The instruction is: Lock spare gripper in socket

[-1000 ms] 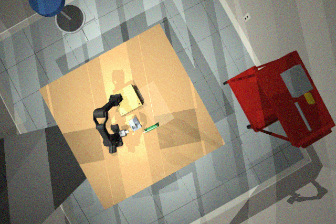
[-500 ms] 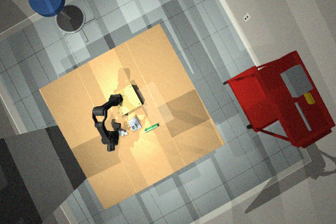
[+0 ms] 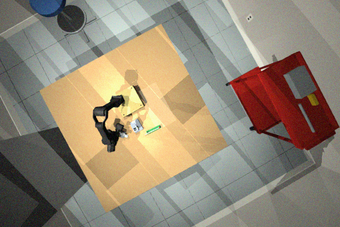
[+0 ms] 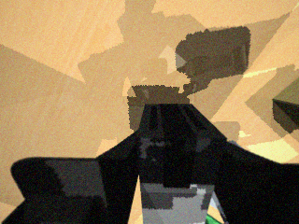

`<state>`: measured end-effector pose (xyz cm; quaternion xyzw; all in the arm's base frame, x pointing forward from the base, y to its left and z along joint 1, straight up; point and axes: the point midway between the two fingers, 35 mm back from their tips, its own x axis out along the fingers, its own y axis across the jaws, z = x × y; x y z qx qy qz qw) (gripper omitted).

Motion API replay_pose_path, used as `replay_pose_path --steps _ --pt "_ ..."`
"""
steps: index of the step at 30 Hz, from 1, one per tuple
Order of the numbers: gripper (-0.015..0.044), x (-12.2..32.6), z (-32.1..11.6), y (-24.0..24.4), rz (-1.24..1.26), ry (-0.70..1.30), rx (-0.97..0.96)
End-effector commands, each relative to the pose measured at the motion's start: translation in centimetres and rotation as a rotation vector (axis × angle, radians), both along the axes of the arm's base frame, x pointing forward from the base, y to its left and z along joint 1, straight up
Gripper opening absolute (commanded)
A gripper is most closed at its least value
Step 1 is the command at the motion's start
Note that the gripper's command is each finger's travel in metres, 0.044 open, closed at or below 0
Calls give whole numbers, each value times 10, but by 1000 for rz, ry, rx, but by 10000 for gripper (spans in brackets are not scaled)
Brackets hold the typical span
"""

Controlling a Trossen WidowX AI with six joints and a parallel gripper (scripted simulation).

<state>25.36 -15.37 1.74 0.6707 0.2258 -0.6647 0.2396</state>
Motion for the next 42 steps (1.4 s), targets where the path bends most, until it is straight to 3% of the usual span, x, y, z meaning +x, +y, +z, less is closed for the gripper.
replay_pose_path --steps 1,21,37,42 --pt "0 0 -7 -1 -8 -2 -4" --pt "0 0 -44 -1 -8 -1 -4" --pt "420 0 -41 0 -4 -1 0" --pt "440 0 -36 0 -5 0 0"
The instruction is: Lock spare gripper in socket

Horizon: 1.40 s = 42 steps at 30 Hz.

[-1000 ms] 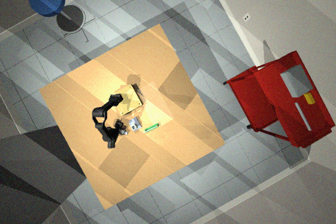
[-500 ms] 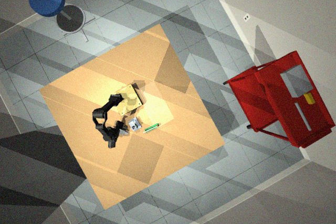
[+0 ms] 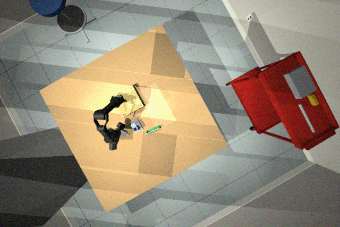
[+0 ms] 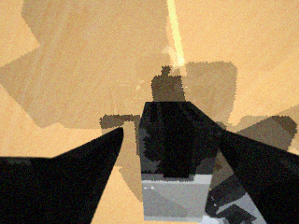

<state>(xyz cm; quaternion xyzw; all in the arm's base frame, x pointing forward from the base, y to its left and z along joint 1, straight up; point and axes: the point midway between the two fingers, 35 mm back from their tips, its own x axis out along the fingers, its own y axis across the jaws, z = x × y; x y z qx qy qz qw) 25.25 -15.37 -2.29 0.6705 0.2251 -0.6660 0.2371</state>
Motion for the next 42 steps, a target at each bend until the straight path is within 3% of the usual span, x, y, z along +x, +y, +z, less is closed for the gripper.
replay_pose_path --steps 1,24,42 --pt "440 0 7 0 0 -3 -2" --pt "440 -10 50 6 0 39 24" --pt "440 -10 47 6 0 43 26"
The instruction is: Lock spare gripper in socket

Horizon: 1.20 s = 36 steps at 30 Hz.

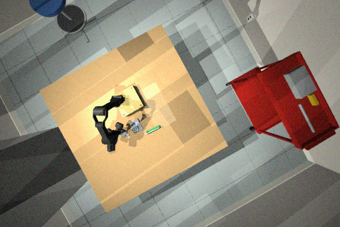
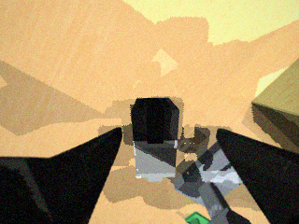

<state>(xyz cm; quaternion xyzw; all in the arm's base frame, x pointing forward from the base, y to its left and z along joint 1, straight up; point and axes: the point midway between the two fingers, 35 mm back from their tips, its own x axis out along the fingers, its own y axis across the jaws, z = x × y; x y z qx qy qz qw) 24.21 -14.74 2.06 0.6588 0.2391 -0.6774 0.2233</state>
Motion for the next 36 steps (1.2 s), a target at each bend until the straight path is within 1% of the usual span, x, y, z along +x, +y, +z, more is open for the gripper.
replay_pose_path --steps 1,8,11,12,14,18,20,28,36 --pt "440 1 8 0 0 -1 0" --pt "440 0 58 1 0 -1 -1" --pt "440 -1 60 1 0 -1 -1" --pt "440 1 54 0 0 -16 6" --pt "440 5 57 2 -4 -103 81" --pt "440 18 79 5 4 -406 265" --pt "440 20 84 5 8 -459 288" --pt "440 20 80 4 8 -459 288" --pt "440 22 30 2 9 -455 290"
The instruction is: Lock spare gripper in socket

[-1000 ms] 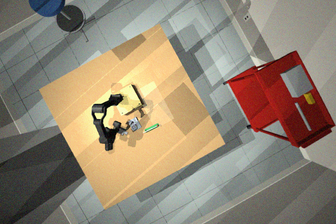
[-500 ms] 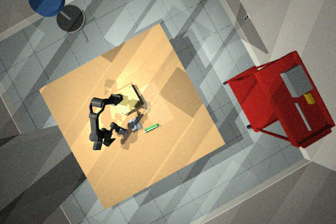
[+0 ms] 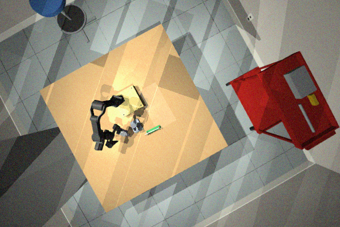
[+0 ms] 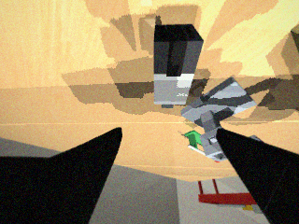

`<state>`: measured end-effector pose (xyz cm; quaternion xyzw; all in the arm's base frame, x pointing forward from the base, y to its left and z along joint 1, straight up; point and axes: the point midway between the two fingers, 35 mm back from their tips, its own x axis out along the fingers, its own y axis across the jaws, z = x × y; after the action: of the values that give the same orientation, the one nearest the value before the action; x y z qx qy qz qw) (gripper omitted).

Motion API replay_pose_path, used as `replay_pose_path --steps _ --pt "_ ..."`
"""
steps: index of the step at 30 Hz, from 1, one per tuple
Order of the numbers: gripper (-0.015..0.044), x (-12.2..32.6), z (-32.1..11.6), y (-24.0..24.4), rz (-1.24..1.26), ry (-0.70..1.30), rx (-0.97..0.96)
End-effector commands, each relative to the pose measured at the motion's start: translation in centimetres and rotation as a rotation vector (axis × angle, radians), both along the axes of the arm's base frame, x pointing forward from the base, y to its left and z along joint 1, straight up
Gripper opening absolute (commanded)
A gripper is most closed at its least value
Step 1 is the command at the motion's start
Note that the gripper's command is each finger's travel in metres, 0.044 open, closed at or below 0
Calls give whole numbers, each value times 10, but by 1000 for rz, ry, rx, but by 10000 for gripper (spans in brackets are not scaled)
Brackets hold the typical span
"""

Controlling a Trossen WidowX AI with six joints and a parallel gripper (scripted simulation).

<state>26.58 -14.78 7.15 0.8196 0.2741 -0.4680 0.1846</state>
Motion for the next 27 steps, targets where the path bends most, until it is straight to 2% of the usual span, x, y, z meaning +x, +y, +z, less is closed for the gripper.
replay_pose_path --steps 1,27 --pt "440 -3 -28 3 4 11 17" --pt "440 -2 -73 2 4 12 17"
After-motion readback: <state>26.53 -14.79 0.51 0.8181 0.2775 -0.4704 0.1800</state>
